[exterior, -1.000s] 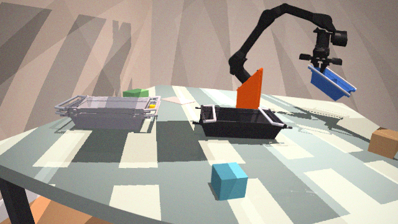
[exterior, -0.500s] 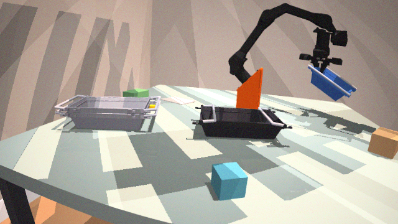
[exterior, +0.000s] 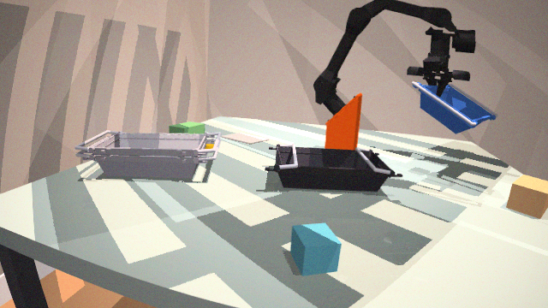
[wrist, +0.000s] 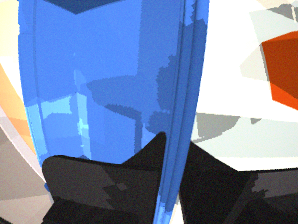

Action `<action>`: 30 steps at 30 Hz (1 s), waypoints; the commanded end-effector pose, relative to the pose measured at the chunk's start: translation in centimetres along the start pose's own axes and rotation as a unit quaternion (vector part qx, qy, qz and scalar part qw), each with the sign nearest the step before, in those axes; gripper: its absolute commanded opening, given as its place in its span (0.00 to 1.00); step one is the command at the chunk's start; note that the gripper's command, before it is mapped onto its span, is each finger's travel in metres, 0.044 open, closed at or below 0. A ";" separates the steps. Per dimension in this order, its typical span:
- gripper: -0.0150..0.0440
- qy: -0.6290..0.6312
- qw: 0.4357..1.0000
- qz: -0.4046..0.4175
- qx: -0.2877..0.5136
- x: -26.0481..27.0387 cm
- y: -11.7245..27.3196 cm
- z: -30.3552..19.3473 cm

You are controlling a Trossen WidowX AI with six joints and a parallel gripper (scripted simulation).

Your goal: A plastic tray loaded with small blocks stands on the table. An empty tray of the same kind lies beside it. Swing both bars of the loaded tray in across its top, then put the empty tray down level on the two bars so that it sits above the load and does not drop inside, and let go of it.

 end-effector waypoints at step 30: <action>0.25 -0.174 0.984 0.028 0.005 -0.6 2.7 18.4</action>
Point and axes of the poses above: the point midway between the two fingers, 35 mm back from their tips, its own y axis back along the fingers, its own x axis across the jaws, z = x × y, the point moved 2 cm from there along y, back along the fingers, and after that the axes turned 5 degrees about -y, right-handed, at the moved point
